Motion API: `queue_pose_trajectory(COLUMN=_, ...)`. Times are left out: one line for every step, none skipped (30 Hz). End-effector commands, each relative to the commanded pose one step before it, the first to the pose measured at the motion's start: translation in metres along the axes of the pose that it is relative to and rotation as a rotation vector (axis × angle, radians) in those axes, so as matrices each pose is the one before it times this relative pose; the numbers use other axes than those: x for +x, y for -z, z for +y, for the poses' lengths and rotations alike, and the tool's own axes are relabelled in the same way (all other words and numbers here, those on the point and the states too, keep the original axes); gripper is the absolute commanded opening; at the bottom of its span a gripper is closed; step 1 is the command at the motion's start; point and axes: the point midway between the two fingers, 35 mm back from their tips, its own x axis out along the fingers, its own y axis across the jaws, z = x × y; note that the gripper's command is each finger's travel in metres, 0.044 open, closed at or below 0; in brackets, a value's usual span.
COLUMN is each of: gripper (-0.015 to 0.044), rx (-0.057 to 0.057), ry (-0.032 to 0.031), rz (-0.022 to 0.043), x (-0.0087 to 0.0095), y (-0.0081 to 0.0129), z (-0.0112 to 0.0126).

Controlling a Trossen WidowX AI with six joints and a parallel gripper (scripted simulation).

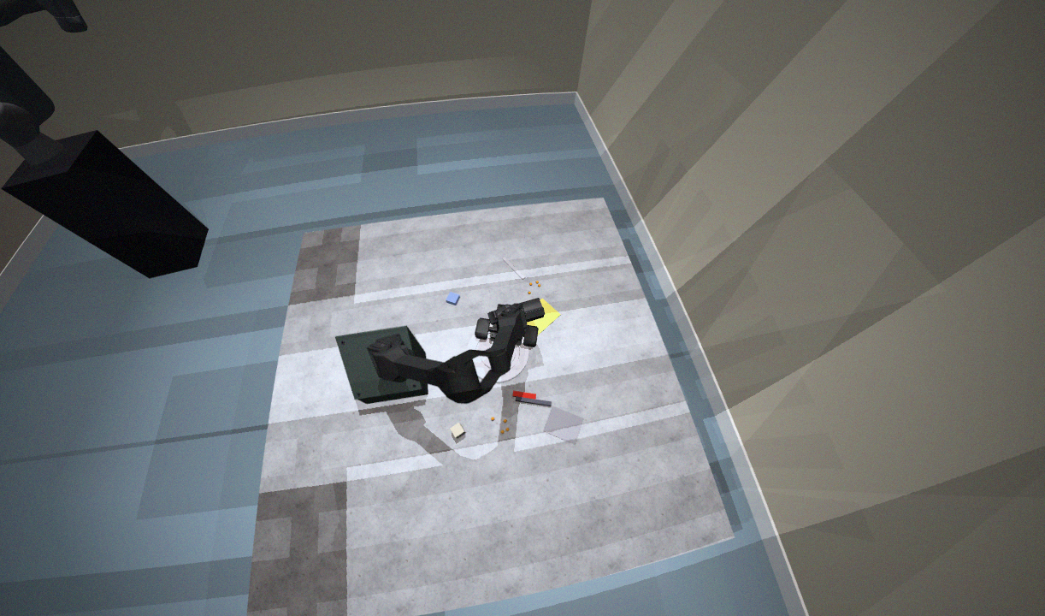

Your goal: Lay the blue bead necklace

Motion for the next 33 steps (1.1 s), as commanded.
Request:
queue_pose_trajectory(gripper=0.0120, rx=-0.0084, ry=-0.00148, rz=0.00687, x=0.00342, y=-0.00016, z=0.00163)
queue_pose_trajectory(gripper=0.0120, rx=0.0000, ry=0.00000, rz=0.00000, x=0.00000, y=0.00000, z=0.00000)
queue_pose_trajectory(gripper=0.0113, rx=0.0072, ry=0.00086, rz=-0.00664, x=-0.00239, y=-0.00001, z=-0.00125)
queue_pose_trajectory(gripper=0.0107, rx=0.0000, ry=0.00000, rz=0.00000, x=0.00000, y=0.00000, z=0.00000)
queue_pose_trajectory(gripper=0.0100, rx=0.0000, ry=0.00000, rz=0.00000, x=0.00000, y=0.00000, z=0.00000)
queue_pose_trajectory(gripper=0.0093, rx=0.0000, ry=0.00000, rz=0.00000, x=0.00000, y=0.00000, z=0.00000)
queue_pose_trajectory(gripper=0.0087, rx=0.0000, ry=0.00000, rz=0.00000, x=0.00000, y=0.00000, z=0.00000)
queue_pose_trajectory(gripper=0.0080, rx=0.0000, ry=0.00000, rz=0.00000, x=0.00000, y=0.00000, z=0.00000)
queue_pose_trajectory(gripper=0.0073, rx=0.0000, ry=0.00000, rz=0.00000, x=0.00000, y=0.00000, z=0.00000)
queue_pose_trajectory(gripper=0.0067, rx=0.0000, ry=0.00000, rz=0.00000, x=0.00000, y=0.00000, z=0.00000)
queue_pose_trajectory(gripper=0.0060, rx=0.0000, ry=0.00000, rz=0.00000, x=0.00000, y=0.00000, z=0.00000)
queue_pose_trajectory(gripper=0.0053, rx=0.0000, ry=0.00000, rz=0.00000, x=0.00000, y=0.00000, z=0.00000)
queue_pose_trajectory(gripper=0.0047, rx=0.0000, ry=0.00000, rz=0.00000, x=0.00000, y=0.00000, z=0.00000)
queue_pose_trajectory(gripper=0.0040, rx=0.0000, ry=0.00000, rz=0.00000, x=0.00000, y=0.00000, z=0.00000)
queue_pose_trajectory(gripper=0.0033, rx=0.0000, ry=0.00000, rz=0.00000, x=0.00000, y=0.00000, z=0.00000)
queue_pose_trajectory(gripper=0.0027, rx=0.0000, ry=0.00000, rz=0.00000, x=0.00000, y=0.00000, z=0.00000)
queue_pose_trajectory(gripper=0.0020, rx=0.0000, ry=0.00000, rz=0.00000, x=0.00000, y=0.00000, z=0.00000)
queue_pose_trajectory(gripper=0.0013, rx=0.0000, ry=0.00000, rz=0.00000, x=0.00000, y=0.00000, z=0.00000)
queue_pose_trajectory(gripper=0.0007, rx=0.0000, ry=0.00000, rz=0.00000, x=0.00000, y=0.00000, z=0.00000)
queue_pose_trajectory(gripper=0.0000, rx=0.0000, ry=0.00000, rz=0.00000, x=0.00000, y=0.00000, z=0.00000)
queue_pose_trajectory(gripper=0.0000, rx=0.0000, ry=0.00000, rz=0.00000, x=0.00000, y=0.00000, z=0.00000)
queue_pose_trajectory(gripper=0.0000, rx=0.0000, ry=0.00000, rz=0.00000, x=0.00000, y=0.00000, z=0.00000)
queue_pose_trajectory(gripper=0.0000, rx=0.0000, ry=0.00000, rz=0.00000, x=0.00000, y=0.00000, z=0.00000)
queue_pose_trajectory(gripper=0.0000, rx=0.0000, ry=0.00000, rz=0.00000, x=0.00000, y=0.00000, z=0.00000)
queue_pose_trajectory(gripper=0.0000, rx=0.0000, ry=0.00000, rz=0.00000, x=0.00000, y=0.00000, z=0.00000)
queue_pose_trajectory(gripper=0.0000, rx=-0.0002, ry=-0.00004, rz=0.00017, x=-0.00045, y=-0.00002, z=0.00003)
queue_pose_trajectory(gripper=0.0000, rx=-0.0007, ry=-0.00012, rz=0.00053, x=-0.00137, y=-0.00005, z=0.00010)
queue_pose_trajectory(gripper=0.0000, rx=-0.0011, ry=-0.00019, rz=0.00090, x=-0.00228, y=-0.00007, z=0.00017)
queue_pose_trajectory(gripper=0.0000, rx=-0.0015, ry=-0.00021, rz=0.00122, x=-0.00298, y=-0.00006, z=0.00023)
queue_pose_trajectory(gripper=0.0000, rx=-0.0015, ry=-0.00018, rz=0.00127, x=-0.00299, y=-0.00003, z=0.00025)
queue_pose_trajectory(gripper=0.0000, rx=-0.0011, ry=-0.00011, rz=0.00101, x=-0.00229, y=-0.00001, z=0.00021)
queue_pose_trajectory(gripper=0.0000, rx=-0.0007, ry=-0.00006, rz=0.00062, x=-0.00138, y=0.00001, z=0.00013)
queue_pose_trajectory(gripper=0.0000, rx=-0.0002, ry=-0.00002, rz=0.00021, x=-0.00046, y=0.00000, z=0.00004)
